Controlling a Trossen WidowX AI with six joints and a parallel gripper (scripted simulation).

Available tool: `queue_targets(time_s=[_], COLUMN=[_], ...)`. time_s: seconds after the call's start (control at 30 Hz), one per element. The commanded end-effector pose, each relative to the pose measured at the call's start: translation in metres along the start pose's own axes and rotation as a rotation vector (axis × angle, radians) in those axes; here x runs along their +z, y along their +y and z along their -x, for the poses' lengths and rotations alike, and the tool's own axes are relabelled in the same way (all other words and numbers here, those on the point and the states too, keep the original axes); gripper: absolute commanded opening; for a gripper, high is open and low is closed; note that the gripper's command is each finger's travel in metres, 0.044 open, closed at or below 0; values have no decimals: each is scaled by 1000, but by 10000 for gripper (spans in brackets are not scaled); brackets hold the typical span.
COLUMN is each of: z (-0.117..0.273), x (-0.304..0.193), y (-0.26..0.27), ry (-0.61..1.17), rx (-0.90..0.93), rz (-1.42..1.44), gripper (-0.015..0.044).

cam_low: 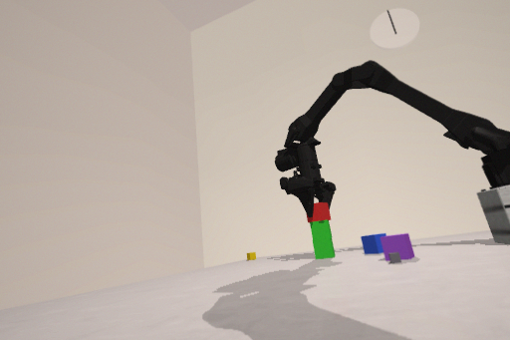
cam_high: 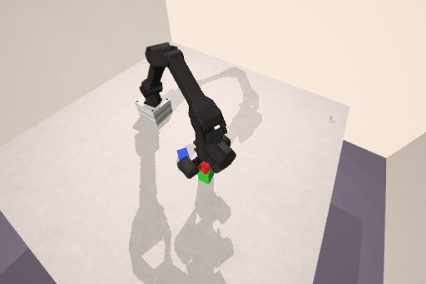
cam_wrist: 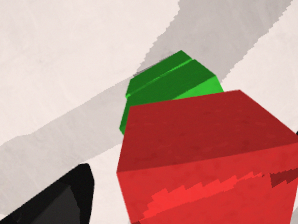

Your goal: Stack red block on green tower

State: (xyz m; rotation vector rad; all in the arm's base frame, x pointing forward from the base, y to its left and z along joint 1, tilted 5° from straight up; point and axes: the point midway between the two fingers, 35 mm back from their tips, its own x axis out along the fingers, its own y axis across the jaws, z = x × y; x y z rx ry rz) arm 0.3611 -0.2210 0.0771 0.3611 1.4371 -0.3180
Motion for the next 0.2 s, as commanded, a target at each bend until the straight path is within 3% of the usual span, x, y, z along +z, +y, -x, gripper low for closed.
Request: queue_targets(time_s=[0.0, 0.17], z=[-1, -1], x=[0, 0], y=[0, 0], ry=[1, 1], rx=[0, 0], rz=[0, 0], gripper=[440, 440])
